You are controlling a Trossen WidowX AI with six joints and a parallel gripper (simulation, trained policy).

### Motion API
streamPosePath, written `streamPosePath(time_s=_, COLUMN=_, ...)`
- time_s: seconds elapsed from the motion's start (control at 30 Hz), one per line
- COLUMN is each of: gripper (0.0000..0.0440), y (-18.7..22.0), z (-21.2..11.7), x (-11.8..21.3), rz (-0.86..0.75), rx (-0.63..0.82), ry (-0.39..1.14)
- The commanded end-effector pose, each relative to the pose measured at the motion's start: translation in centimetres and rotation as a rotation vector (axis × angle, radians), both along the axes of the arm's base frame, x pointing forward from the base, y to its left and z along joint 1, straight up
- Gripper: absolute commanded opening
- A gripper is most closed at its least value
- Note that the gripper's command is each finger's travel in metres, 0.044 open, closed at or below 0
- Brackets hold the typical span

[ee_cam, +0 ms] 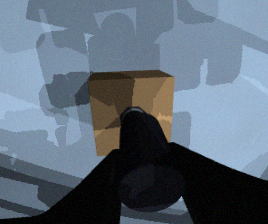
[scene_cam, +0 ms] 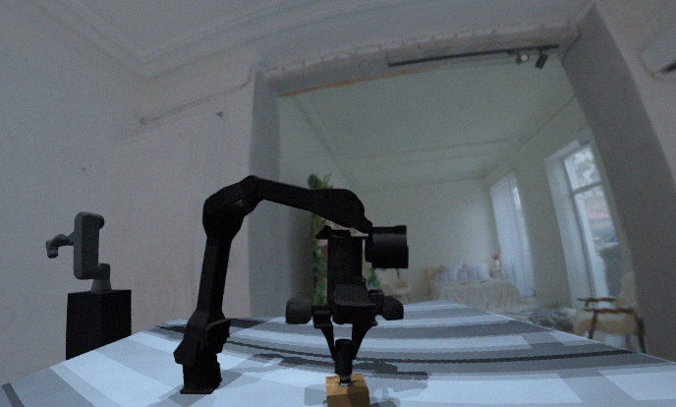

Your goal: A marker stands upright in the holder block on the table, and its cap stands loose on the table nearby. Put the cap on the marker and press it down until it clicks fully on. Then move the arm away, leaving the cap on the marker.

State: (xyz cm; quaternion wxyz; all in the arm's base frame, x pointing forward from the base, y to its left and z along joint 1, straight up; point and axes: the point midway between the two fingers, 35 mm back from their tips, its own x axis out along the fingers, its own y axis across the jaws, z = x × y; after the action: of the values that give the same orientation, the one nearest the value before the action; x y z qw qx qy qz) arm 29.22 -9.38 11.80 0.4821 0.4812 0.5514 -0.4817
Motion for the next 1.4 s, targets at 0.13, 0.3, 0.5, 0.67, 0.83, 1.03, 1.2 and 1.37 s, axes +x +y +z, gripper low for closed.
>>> streamPosePath(time_s=0.13, gripper=0.0033, y=0.01, z=-2.09, x=-0.6, rz=0.022, rx=0.005, ry=0.048)
streamPosePath(time_s=0.3, gripper=0.004, y=0.03, z=-2.44, x=-1.06, rz=0.031, rx=0.006, ry=0.062)
streamPosePath(time_s=0.5, gripper=0.0046, y=-0.1, z=-2.53, x=-1.09, rz=0.038, rx=0.0, ry=0.061)
streamPosePath(time_s=0.67, gripper=0.005, y=-0.2, z=-2.59, x=-1.11, rz=0.042, rx=-0.004, ry=0.06)
streamPosePath(time_s=0.83, gripper=0.0055, y=-0.25, z=-2.62, x=-1.12, rz=0.045, rx=-0.006, ry=0.06)
streamPosePath(time_s=1.03, gripper=0.006, y=-0.3, z=-2.65, x=-1.13, rz=0.048, rx=-0.008, ry=0.06)
streamPosePath(time_s=1.2, gripper=0.0065, y=-0.34, z=-2.66, x=-1.14, rz=0.05, rx=-0.009, ry=0.059)
streamPosePath(time_s=1.37, gripper=0.007, y=-0.37, z=-2.67, x=-1.14, rz=0.051, rx=-0.01, ry=0.059)
